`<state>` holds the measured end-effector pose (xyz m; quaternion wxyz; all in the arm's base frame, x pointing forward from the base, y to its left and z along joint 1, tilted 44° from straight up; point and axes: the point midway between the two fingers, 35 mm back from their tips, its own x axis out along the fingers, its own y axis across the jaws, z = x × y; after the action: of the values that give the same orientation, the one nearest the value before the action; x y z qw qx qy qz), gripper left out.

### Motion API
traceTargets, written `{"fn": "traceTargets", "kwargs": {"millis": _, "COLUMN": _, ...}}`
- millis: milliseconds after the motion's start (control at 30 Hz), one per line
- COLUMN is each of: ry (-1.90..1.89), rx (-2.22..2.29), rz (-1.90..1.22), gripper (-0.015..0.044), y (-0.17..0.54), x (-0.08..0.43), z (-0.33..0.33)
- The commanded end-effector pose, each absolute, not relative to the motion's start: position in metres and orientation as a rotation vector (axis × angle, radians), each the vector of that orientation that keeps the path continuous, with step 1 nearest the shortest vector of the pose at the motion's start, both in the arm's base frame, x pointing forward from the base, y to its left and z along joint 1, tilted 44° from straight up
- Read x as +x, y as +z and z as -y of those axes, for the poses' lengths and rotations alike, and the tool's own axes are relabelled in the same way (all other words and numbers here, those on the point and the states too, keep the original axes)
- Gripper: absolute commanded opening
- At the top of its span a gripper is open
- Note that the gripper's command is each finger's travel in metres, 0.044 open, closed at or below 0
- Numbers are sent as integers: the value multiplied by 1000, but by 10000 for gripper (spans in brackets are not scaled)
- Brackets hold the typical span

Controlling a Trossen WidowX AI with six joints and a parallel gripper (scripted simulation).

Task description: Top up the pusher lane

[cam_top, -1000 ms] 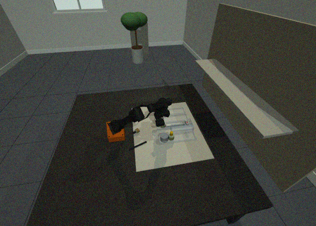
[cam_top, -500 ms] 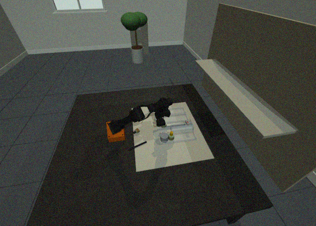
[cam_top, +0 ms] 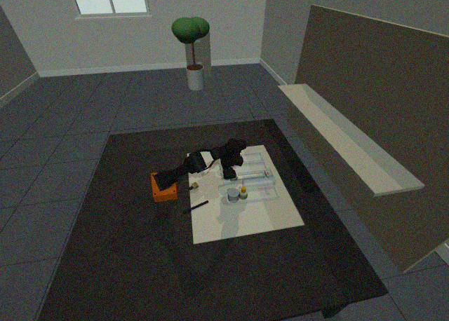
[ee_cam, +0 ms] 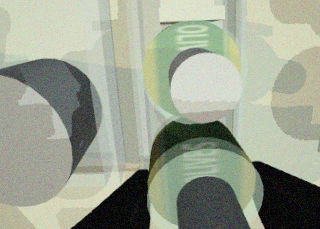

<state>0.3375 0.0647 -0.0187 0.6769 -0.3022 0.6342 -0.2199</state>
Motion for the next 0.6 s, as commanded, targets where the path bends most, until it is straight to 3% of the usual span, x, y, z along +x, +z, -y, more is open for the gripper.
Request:
{"fn": "traceTargets", "kwargs": {"millis": 0, "ry": -497, "rx": -674, "rz": -1394, "gripper": 0, "y": -14, "x": 347, "z": -67}}
{"fn": "traceTargets", "kwargs": {"millis": 567, "ry": -497, "rx": -674, "rz": -1394, "gripper": 0, "y": -16, "x": 347, "z": -67}}
